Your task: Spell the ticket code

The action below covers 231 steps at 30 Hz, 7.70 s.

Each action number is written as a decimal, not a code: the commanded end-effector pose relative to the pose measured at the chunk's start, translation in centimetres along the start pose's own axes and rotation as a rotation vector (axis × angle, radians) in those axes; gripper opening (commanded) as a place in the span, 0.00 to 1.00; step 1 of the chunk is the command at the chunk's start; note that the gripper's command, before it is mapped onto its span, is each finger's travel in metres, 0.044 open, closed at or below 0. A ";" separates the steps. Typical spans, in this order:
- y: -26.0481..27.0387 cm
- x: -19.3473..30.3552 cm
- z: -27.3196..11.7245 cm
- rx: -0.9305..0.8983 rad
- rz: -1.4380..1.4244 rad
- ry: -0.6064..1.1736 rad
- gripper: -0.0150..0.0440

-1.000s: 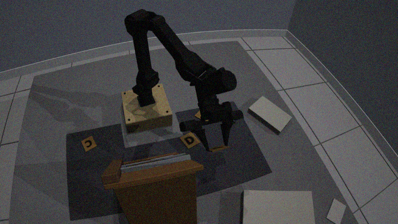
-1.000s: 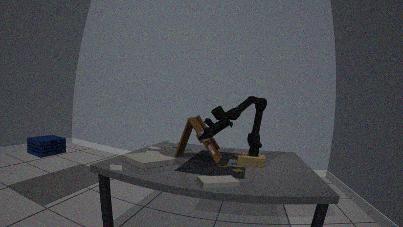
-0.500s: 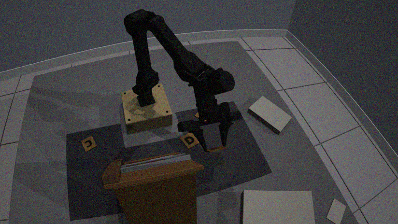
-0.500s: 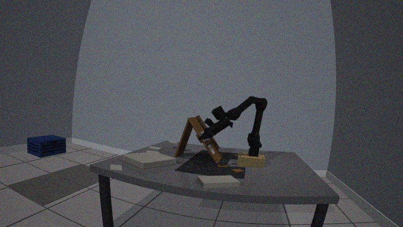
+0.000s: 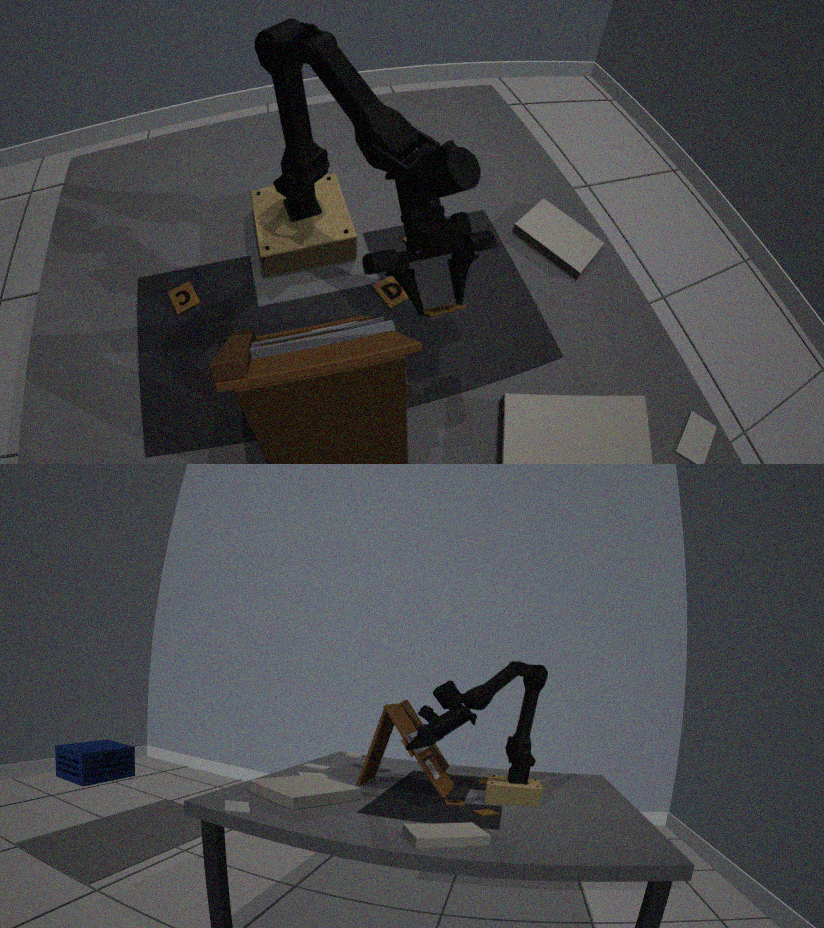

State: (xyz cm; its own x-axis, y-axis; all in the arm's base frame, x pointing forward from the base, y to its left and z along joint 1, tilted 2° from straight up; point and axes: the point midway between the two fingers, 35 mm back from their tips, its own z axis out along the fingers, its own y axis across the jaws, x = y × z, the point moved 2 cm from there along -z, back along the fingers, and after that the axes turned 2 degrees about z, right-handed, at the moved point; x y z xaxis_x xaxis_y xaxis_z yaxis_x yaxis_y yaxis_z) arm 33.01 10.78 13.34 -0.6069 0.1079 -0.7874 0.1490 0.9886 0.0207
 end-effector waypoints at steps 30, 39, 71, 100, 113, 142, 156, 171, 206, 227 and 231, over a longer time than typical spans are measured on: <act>-1.6 -0.1 0.0 -0.003 -0.004 0.000 0.25; -2.1 -0.1 0.0 -0.003 -0.005 0.000 0.25; -3.7 -0.2 0.0 -0.002 -0.006 -0.001 0.25; -5.2 -0.3 0.0 -0.001 -0.007 -0.001 0.25; -5.8 -0.4 0.0 -0.001 -0.008 -0.001 0.25; -7.3 -0.4 0.0 0.000 -0.009 -0.001 0.25; -8.0 -0.5 0.0 0.000 -0.009 -0.001 0.25; -8.7 -0.5 0.0 0.001 -0.010 -0.001 0.25; -10.3 -0.6 0.0 0.002 -0.011 -0.001 0.25; -11.4 -0.7 0.0 0.003 -0.012 -0.002 0.25; -11.6 -0.7 0.0 0.003 -0.012 -0.002 0.25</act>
State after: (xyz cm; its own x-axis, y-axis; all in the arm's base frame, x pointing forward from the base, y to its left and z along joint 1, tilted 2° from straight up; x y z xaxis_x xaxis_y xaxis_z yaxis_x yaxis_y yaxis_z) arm 31.69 -0.67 13.62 -0.6082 0.1001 -0.7875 0.1494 0.9887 0.0103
